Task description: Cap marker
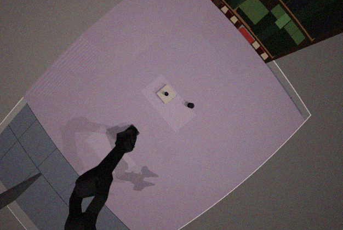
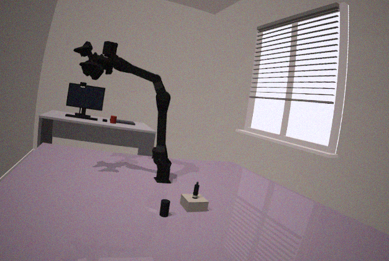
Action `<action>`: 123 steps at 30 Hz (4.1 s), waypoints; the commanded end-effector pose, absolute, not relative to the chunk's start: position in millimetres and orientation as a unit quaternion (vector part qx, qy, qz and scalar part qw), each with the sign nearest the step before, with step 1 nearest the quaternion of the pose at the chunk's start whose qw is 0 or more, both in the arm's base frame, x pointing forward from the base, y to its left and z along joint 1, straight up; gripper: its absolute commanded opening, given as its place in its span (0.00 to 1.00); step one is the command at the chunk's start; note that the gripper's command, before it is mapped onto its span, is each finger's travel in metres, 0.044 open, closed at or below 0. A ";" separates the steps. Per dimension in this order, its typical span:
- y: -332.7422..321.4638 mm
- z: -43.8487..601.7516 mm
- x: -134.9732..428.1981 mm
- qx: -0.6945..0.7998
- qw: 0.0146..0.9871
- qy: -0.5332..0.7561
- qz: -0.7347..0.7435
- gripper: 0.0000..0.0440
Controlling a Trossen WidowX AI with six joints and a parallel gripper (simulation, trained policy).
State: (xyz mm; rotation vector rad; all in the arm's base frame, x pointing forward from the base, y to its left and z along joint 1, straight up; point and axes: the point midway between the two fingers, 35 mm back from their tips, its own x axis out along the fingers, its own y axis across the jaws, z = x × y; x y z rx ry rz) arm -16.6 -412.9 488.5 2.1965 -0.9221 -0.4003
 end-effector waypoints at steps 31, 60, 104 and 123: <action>-421.1 406.7 88.5 0.905 0.304 -0.230 -0.188 0.56; -399.6 327.9 179.9 0.926 0.264 -0.100 -0.249 0.64; -339.0 229.0 278.2 0.893 0.236 0.082 -0.374 0.70; -310.4 202.1 304.5 0.861 0.235 0.141 -0.428 0.71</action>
